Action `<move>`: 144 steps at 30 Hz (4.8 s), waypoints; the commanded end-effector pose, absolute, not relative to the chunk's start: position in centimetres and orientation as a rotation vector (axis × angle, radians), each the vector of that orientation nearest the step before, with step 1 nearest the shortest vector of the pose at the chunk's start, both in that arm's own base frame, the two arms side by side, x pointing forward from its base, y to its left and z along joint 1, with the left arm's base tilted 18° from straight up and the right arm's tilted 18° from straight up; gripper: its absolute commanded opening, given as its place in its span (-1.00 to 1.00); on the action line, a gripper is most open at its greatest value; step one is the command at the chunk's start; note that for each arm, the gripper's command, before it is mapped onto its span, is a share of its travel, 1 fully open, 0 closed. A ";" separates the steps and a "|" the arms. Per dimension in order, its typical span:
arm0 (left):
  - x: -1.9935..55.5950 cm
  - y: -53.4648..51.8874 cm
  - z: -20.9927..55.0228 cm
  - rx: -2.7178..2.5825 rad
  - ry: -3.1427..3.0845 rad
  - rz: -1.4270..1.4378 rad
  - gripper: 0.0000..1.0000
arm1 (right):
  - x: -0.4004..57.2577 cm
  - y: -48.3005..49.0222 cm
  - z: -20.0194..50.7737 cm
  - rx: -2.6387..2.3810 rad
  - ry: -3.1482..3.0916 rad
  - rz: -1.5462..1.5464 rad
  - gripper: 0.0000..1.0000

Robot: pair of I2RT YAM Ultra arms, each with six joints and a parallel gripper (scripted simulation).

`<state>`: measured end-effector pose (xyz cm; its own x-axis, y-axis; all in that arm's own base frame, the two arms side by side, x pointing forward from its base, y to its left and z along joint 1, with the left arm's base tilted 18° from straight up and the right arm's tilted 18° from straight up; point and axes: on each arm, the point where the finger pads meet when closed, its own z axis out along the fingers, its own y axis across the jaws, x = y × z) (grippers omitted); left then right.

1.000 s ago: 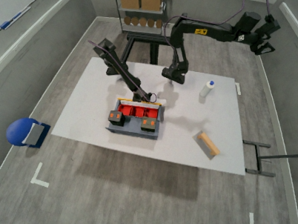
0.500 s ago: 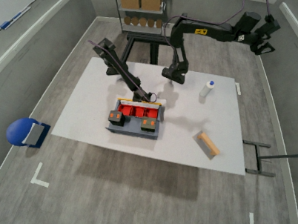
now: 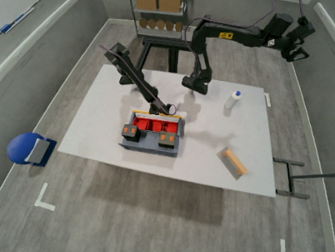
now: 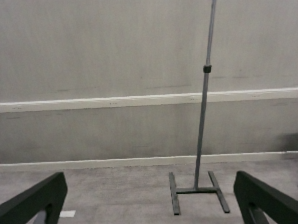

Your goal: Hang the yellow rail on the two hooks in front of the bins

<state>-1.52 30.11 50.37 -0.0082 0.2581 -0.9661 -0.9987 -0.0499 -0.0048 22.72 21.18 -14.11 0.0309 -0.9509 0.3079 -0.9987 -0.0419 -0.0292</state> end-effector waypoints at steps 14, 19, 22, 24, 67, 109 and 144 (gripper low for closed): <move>-1.8 28.8 51.8 -1.011 0.954 1.389 1.00 | 23.0 22.4 -13.1 2.132 -2.063 0.359 -1.00; -1.8 28.8 51.8 -1.011 0.954 1.389 1.00 | 23.1 22.3 -13.2 2.128 -2.064 0.358 -1.00; -1.8 28.8 51.8 -1.011 0.954 1.389 1.00 | 23.0 22.1 -13.4 2.123 -2.062 0.358 -1.00; -1.8 28.8 51.8 -1.011 0.954 1.389 1.00 | 22.9 22.0 -13.6 2.117 -2.056 0.358 -1.00; -1.8 28.8 51.8 -1.011 0.954 1.389 1.00 | 23.1 22.1 -13.6 2.120 -2.064 0.356 -1.00; -1.8 28.8 51.8 -1.011 0.954 1.389 1.00 | 22.7 21.4 -14.2 2.108 -2.045 0.356 -1.00; -1.8 28.8 51.8 -1.011 0.954 1.389 1.00 | 22.7 21.2 -14.7 2.108 -2.036 0.358 -1.00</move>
<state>-1.52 30.11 50.37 -0.0082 0.2581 -0.9661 -0.9987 -0.0499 -0.0048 22.70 20.99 -14.72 0.0269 -0.9506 0.3092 -0.9989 -0.0374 -0.0282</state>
